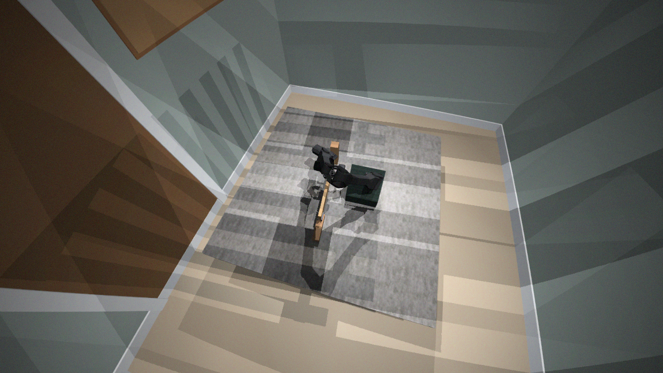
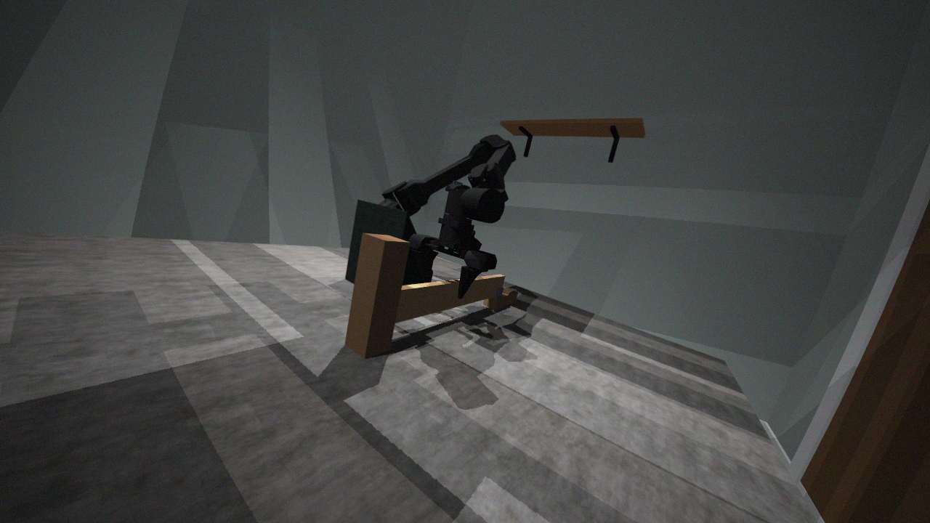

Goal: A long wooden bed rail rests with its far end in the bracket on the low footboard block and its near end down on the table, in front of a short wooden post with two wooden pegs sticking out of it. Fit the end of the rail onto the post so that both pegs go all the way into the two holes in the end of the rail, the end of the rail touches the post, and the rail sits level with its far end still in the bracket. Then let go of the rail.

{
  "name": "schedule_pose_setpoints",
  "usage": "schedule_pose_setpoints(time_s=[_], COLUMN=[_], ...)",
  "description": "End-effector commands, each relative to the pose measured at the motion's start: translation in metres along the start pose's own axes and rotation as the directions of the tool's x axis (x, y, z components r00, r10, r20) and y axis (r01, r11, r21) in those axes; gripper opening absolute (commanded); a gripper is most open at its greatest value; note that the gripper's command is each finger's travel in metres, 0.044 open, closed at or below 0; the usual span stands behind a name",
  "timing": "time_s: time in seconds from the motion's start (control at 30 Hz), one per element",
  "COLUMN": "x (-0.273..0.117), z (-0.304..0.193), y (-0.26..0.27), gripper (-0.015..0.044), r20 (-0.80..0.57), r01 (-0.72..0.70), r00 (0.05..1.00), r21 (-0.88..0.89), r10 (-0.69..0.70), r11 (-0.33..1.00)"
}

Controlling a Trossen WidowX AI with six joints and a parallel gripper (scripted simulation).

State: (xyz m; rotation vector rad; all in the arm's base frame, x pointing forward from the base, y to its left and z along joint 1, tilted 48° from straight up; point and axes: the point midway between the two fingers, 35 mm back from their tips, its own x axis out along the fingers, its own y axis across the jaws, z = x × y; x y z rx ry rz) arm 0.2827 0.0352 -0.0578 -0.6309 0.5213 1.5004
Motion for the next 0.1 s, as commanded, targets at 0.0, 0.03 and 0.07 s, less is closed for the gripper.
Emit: schedule_pose_setpoints(time_s=[0.0,0.03,0.07], x=[-0.0003,-0.0003,-0.0003], z=[0.0002,0.0002,0.0002], y=[0.0010,0.0010,0.0010], gripper=[0.0440,0.0440,0.0440], r20=[-0.002,-0.002,-0.002], r01=[-0.003,-0.003,-0.003], r00=[1.000,1.000,1.000], r21=[-0.002,-0.002,-0.002], r10=[0.003,0.003,0.003], r11=[1.000,1.000,1.000])
